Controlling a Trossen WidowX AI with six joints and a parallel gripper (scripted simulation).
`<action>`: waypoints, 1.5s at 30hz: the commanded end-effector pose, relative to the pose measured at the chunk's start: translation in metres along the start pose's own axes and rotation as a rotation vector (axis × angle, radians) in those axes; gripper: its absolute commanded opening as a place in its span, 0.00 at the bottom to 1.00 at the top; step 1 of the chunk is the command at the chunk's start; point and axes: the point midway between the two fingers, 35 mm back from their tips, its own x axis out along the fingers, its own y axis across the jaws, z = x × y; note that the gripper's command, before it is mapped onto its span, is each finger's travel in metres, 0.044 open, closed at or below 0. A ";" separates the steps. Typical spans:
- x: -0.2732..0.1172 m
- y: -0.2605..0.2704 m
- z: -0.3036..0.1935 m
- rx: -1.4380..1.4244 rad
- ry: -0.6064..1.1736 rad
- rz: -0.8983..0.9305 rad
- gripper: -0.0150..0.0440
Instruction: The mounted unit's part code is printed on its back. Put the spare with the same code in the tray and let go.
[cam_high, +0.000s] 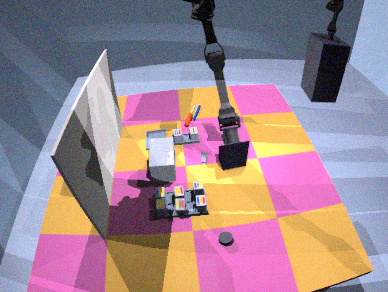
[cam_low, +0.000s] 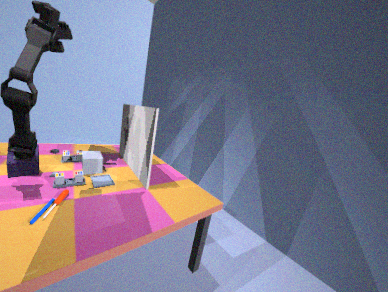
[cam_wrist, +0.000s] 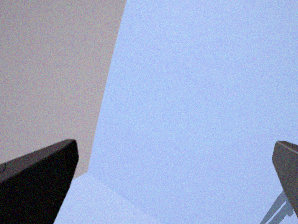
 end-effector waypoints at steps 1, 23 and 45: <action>0.017 -0.056 0.030 0.000 -0.072 -0.184 1.00; -0.102 -0.379 0.155 0.064 -0.203 -1.378 1.00; -0.266 -0.492 0.146 0.172 0.209 -2.032 1.00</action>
